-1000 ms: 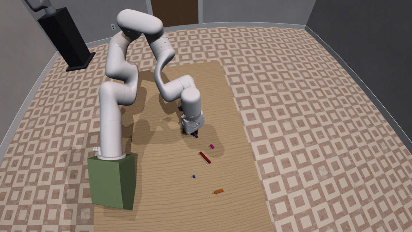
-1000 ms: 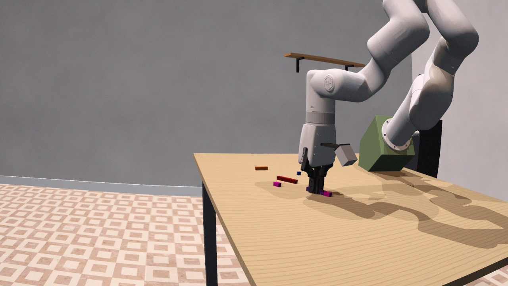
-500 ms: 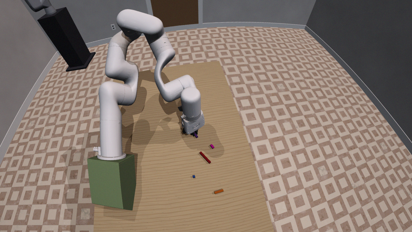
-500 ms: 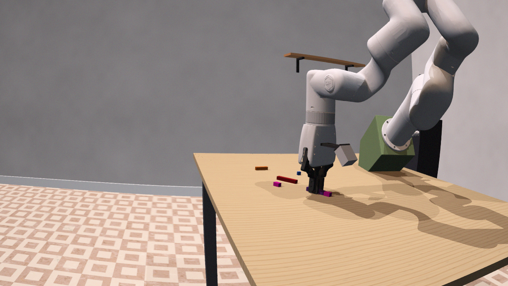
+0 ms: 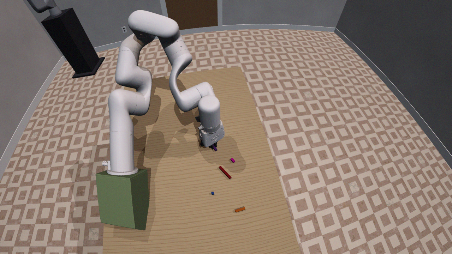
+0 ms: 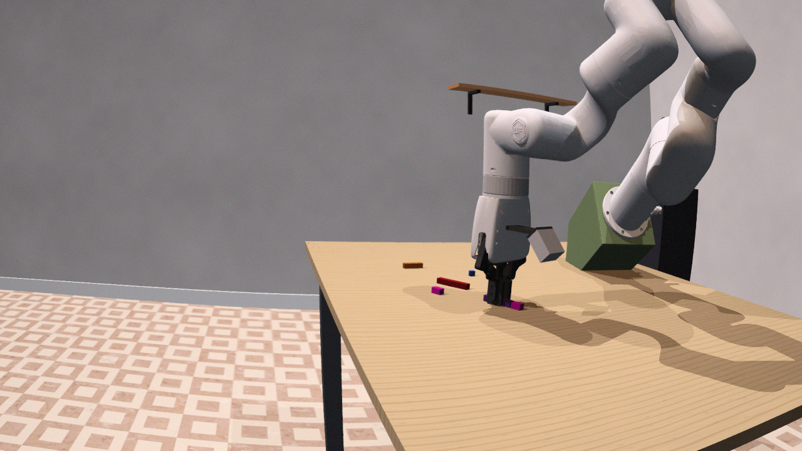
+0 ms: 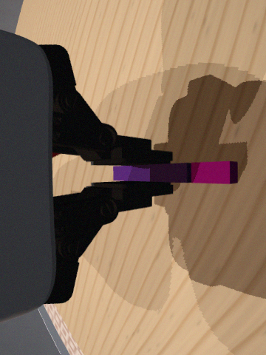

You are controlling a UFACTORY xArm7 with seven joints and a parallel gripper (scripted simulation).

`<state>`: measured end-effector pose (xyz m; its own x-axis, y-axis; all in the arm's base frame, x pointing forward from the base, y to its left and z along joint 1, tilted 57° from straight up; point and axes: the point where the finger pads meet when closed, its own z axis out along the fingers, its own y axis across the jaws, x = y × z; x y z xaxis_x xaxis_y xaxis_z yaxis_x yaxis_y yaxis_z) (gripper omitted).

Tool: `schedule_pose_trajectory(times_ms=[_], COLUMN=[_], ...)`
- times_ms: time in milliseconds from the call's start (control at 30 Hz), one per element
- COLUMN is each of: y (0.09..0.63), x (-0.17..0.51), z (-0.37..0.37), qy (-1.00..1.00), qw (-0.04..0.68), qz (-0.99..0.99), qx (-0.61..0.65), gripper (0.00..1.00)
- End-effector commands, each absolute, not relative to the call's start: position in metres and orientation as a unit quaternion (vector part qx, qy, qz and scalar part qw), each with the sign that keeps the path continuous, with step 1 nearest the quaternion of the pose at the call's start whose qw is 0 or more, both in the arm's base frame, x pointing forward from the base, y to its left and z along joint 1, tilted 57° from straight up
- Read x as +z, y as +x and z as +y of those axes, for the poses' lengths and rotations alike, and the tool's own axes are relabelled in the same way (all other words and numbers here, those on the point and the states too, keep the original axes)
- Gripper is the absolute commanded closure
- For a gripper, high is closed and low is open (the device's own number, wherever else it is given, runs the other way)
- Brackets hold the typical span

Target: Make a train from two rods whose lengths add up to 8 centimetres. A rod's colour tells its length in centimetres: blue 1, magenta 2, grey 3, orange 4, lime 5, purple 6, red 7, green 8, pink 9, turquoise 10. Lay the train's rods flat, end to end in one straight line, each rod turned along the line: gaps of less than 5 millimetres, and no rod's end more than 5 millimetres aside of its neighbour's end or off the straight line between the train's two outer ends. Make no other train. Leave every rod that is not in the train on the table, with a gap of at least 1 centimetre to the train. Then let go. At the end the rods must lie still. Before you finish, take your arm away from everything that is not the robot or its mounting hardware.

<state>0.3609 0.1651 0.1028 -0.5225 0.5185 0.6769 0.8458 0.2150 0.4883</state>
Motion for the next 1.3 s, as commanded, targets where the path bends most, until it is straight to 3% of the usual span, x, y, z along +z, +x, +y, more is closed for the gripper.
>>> schedule_pose_trajectory(times_ms=[0,300,967,1267], y=[0.362,0.362,0.361,0.356], x=[0.103,0.103,0.109,0.133], z=[0.164,0.164,0.155,0.118], qy=[-0.452,-0.452,-0.452,-0.452], qw=[0.187,0.187,0.187,0.187], qz=[-0.756,-0.756,-0.756,-0.756], qx=[-0.435,-0.435,-0.435,-0.435], gripper=[0.88,0.76,0.76,0.76])
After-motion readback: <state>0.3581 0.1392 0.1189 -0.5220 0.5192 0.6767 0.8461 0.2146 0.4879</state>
